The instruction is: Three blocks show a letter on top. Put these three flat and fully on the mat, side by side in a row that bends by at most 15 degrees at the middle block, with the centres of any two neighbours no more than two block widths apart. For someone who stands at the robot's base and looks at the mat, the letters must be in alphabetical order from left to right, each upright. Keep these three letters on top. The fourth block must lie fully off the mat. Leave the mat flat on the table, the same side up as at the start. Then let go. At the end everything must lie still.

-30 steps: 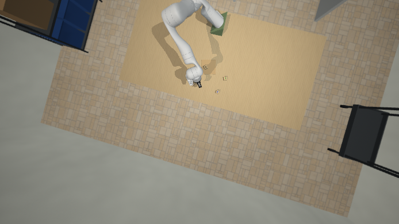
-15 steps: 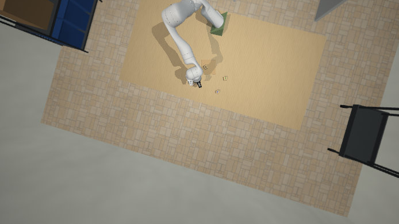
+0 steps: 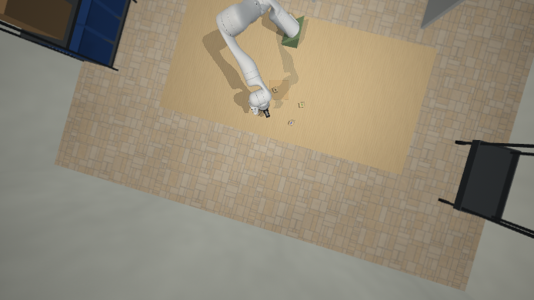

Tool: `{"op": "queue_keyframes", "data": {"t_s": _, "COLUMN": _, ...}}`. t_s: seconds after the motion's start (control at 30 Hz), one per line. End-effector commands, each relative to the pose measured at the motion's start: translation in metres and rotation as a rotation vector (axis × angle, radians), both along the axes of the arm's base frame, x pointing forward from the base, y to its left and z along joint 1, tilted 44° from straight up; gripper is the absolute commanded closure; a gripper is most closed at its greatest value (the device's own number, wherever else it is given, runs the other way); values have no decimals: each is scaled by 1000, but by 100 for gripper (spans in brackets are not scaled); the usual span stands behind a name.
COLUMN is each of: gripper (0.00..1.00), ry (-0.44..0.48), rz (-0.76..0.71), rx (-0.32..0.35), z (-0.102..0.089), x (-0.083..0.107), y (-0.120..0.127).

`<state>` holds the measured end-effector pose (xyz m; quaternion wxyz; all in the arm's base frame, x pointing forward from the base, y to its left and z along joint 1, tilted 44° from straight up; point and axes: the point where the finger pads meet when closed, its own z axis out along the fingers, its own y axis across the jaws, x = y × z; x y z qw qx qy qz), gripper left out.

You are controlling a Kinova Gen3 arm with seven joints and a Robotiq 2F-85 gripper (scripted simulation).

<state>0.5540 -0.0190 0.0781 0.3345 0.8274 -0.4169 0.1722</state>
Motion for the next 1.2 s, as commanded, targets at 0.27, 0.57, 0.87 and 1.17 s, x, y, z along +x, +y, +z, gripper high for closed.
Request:
{"op": "queue_keyframes", "data": {"t_s": 0.27, "gripper": 0, "ry": -1, "rz": 2, "rx": 1, "z": 1, "x": 0, "y": 1}}
{"op": "queue_keyframes", "data": {"t_s": 0.57, "gripper": 0, "ry": -2, "rz": 1, "rx": 1, "z": 0, "x": -2, "y": 3}}
{"op": "queue_keyframes", "data": {"t_s": 0.87, "gripper": 0, "ry": -26, "rz": -23, "rx": 2, "z": -2, "x": -86, "y": 39}}
{"op": "queue_keyframes", "data": {"t_s": 1.17, "gripper": 0, "ry": -42, "rz": -41, "rx": -3, "z": -1, "x": -150, "y": 50}}
